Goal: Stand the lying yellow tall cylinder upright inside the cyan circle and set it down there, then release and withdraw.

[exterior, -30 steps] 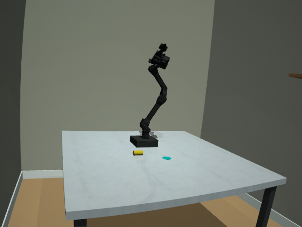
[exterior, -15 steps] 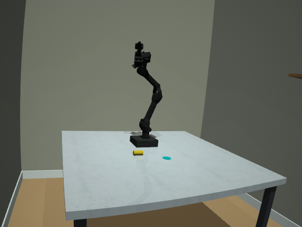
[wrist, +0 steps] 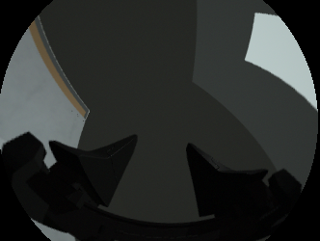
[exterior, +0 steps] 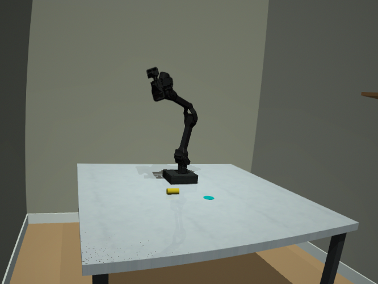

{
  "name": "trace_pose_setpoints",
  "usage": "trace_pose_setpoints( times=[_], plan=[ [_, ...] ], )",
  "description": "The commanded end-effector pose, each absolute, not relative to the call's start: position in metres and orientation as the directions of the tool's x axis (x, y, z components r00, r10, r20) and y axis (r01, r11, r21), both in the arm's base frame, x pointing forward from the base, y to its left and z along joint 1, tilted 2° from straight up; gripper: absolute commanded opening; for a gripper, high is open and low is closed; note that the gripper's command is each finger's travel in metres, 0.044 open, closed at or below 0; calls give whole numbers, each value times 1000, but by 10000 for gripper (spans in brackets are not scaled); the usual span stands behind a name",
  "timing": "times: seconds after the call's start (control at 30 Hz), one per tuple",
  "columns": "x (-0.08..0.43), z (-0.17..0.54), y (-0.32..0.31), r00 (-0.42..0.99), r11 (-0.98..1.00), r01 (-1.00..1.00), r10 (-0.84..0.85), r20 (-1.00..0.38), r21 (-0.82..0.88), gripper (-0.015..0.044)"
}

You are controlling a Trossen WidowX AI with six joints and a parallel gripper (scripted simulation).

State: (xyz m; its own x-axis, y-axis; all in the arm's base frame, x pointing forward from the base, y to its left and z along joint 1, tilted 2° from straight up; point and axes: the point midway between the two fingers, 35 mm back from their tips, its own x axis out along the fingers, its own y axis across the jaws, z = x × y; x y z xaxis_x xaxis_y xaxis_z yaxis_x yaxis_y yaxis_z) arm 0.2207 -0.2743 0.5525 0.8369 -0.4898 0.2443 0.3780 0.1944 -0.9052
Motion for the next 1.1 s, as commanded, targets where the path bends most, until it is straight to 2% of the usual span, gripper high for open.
trace_pose_setpoints(
  times=[0.0,0.27,0.53,0.8,1.07],
  plan=[
    [252,494,-290,857,294,247,-511,67,-923,309],
    [300,380,-286,840,436,-77,-456,-294,-896,309],
    [322,268,-246,702,478,-468,-310,-641,-743,309],
    [309,174,-186,422,362,-820,-138,-896,-443,309],
    [267,112,-128,52,101,-993,-27,-998,-55,309]
  ],
)
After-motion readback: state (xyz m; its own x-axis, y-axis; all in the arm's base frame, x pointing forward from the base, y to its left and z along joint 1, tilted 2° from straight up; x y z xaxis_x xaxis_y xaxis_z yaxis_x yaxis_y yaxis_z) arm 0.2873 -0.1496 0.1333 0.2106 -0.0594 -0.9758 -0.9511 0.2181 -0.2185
